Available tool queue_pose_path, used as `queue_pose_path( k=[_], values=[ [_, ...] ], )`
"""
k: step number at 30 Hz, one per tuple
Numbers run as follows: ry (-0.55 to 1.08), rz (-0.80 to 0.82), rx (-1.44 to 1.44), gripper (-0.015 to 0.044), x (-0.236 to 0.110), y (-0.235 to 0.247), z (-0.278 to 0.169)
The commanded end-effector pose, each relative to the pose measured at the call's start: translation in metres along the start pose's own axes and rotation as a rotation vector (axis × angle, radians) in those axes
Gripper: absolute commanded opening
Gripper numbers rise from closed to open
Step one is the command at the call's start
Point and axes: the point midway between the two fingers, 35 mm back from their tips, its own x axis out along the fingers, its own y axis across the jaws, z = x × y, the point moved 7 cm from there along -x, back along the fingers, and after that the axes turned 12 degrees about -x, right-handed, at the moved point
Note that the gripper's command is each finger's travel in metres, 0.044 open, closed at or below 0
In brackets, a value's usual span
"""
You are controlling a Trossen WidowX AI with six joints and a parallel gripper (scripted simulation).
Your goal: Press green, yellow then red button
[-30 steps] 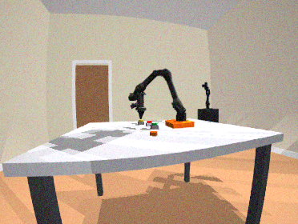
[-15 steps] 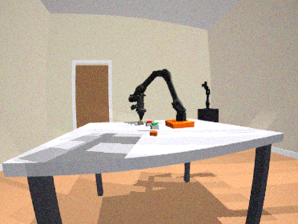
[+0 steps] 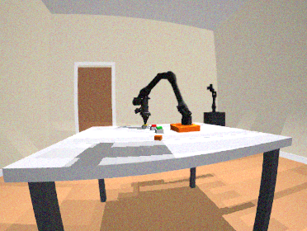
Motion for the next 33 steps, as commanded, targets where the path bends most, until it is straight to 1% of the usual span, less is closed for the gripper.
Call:
queue_pose_path(
  k=[1,3,9,10,13,14,20,22,28,30,33],
  values=[
    [0.000,0.002,0.001,0.0020,-0.010,0.000,0.000],
    [0.000,0.005,0.002,0.0020,-0.029,0.000,0.000],
    [0.000,0.005,0.002,0.0020,-0.034,0.000,0.000],
    [0.000,0.005,0.002,0.0020,-0.042,-0.001,0.001],
    [0.001,0.005,0.002,0.0020,-0.083,-0.001,0.001],
    [0.001,0.005,0.002,0.0020,-0.091,0.000,0.000],
    [0.001,0.005,0.002,0.0020,-0.094,0.002,0.000],
    [0.001,0.007,0.002,0.0020,-0.096,0.022,-0.001],
    [0.002,0.013,0.003,0.0020,-0.095,0.105,-0.021],
    [0.002,0.013,0.003,0.0020,-0.093,0.113,-0.024],
    [0.002,0.013,0.003,0.0020,-0.093,0.113,-0.024]
  ],
)
